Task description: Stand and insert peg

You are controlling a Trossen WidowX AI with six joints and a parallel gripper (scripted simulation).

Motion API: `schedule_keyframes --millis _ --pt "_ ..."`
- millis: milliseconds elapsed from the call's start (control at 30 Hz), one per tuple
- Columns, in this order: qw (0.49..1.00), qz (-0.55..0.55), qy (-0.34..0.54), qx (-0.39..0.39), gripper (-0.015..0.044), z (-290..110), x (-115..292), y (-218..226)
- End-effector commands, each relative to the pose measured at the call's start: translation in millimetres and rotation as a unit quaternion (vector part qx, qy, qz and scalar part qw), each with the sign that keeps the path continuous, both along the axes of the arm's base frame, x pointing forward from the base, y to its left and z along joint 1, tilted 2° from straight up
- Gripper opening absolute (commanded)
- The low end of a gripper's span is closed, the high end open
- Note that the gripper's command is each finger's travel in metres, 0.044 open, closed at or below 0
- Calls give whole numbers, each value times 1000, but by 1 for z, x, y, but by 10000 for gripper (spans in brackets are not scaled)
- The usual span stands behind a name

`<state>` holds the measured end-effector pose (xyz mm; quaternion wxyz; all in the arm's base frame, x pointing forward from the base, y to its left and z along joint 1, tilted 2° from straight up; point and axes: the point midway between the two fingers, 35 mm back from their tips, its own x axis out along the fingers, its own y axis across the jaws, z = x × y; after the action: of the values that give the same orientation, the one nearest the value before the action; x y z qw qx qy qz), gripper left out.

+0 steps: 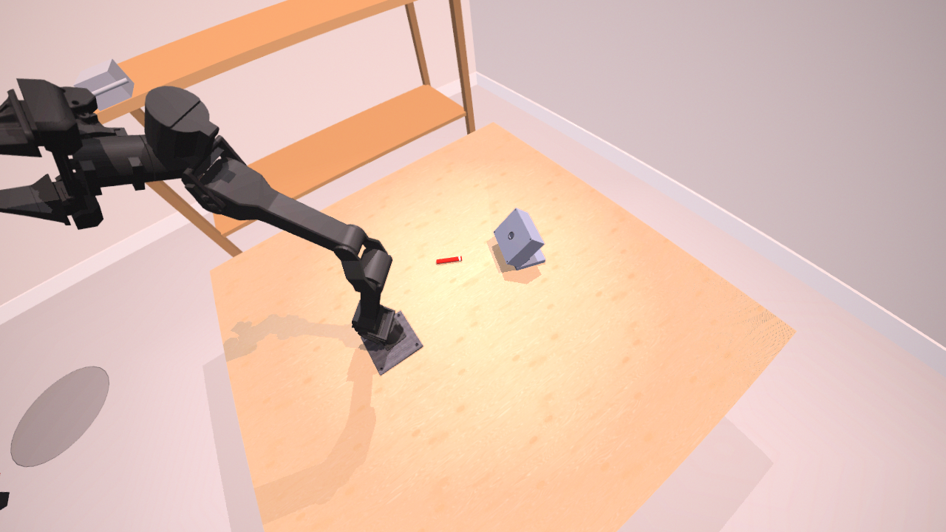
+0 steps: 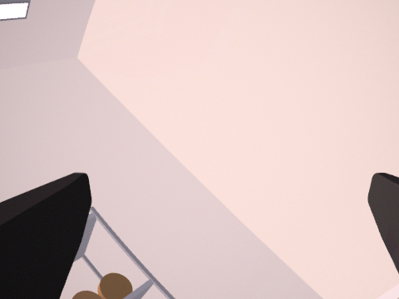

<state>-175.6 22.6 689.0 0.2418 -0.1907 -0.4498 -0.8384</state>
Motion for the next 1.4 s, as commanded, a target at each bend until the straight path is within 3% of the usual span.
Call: schedule_keyframes --millis 0,700,1133,1367 --pt "998 -56 -3 9 440 -6 -8 24" --pt "930 -353 -65 77 440 -51 -10 161" --pt "830 -519 -159 125 440 -99 27 250" --pt "784 -578 -189 125 440 -112 57 277"
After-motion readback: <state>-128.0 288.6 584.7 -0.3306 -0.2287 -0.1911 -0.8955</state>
